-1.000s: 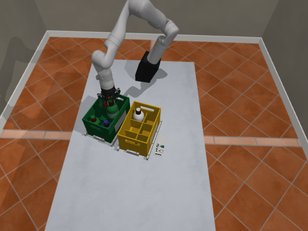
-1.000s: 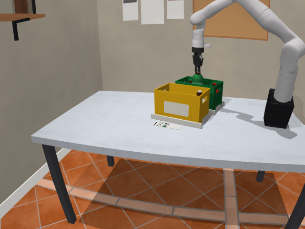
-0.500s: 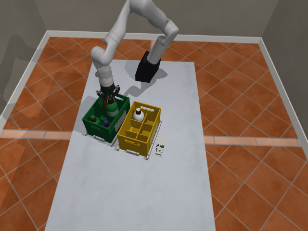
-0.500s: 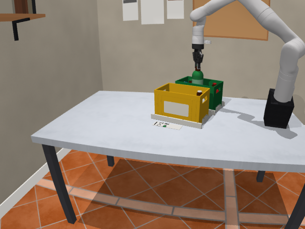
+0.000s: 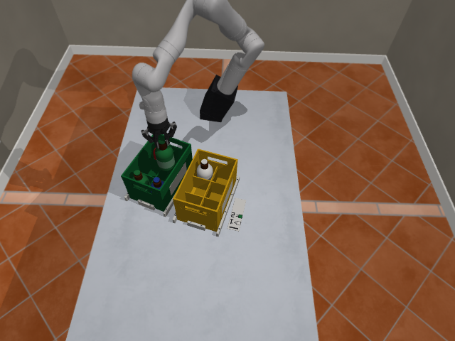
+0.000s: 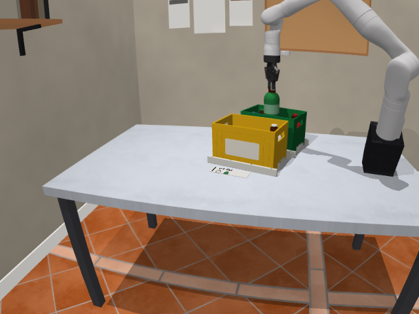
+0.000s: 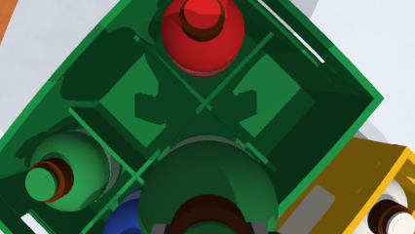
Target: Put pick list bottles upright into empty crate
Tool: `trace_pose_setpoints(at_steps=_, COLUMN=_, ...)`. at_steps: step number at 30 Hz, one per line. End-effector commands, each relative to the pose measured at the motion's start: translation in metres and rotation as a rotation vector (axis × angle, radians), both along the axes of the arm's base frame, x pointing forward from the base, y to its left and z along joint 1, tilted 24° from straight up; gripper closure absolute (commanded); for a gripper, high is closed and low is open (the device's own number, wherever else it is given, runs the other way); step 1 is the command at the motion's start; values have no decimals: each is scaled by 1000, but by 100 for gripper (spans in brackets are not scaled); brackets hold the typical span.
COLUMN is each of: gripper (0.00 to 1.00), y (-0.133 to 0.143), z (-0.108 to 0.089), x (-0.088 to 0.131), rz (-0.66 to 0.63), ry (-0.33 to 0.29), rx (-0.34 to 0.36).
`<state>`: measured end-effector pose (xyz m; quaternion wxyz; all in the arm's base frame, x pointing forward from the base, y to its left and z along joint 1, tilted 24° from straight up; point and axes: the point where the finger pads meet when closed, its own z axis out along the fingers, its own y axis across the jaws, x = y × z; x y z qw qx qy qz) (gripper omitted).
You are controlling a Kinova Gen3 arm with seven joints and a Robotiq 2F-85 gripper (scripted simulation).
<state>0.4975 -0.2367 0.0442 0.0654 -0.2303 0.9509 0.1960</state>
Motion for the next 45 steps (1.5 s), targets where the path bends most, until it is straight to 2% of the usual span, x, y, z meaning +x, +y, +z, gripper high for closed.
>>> trace_pose_setpoints(at_steps=1, gripper=90, y=-2, z=5, x=0, rz=-1, ry=-2, rx=-2)
trace_pose_setpoints(at_steps=19, gripper=90, y=-13, z=29, x=-1, rz=-1, ry=-2, rx=-2)
trace_pose_setpoints(at_steps=28, gripper=90, y=-13, z=30, x=-1, rz=-1, ry=-2, rx=-2)
trace_pose_setpoints(at_steps=45, gripper=90, y=12, z=41, x=10, rz=-1, ry=-2, rx=-2)
